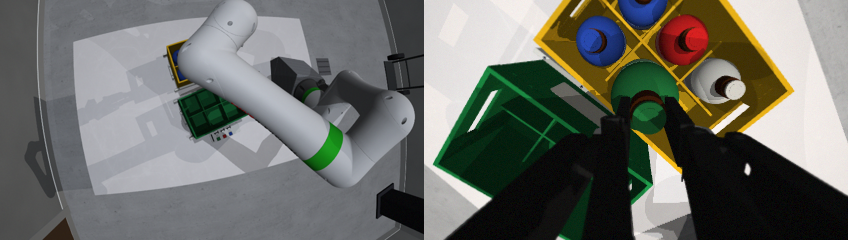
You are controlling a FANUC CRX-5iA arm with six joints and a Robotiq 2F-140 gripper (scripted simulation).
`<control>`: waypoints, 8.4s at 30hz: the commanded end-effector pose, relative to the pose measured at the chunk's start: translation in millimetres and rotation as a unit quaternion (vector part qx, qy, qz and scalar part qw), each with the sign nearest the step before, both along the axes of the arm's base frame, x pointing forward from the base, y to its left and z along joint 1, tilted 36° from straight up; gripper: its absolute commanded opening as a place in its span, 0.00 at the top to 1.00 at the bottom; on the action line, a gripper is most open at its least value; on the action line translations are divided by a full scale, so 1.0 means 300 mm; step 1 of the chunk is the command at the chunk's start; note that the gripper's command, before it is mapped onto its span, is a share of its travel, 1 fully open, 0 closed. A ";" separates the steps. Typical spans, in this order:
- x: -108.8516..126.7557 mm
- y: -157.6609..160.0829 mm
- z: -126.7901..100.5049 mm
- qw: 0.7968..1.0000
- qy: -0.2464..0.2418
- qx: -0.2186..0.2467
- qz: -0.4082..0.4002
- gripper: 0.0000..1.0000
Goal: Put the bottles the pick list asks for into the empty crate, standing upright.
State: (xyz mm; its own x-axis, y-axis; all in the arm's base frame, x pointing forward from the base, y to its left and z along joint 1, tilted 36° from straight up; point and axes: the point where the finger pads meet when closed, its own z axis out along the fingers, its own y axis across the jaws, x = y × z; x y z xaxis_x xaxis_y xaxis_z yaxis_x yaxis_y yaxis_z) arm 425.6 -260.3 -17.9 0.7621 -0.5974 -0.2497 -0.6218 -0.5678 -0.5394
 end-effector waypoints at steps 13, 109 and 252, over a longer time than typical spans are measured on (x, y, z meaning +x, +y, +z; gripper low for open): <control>-0.014 -0.049 0.066 1.000 0.000 -0.001 0.000 0.90; -0.226 0.166 0.316 1.000 0.000 -0.001 0.000 0.90; -0.279 0.390 0.226 1.000 0.000 -0.001 0.000 0.90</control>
State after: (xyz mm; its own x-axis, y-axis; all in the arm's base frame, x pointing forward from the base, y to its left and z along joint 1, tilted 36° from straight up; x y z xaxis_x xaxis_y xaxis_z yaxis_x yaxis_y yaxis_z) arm 341.7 -142.9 50.0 0.7621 -0.5975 -0.2494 -0.6217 -0.5680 -0.5393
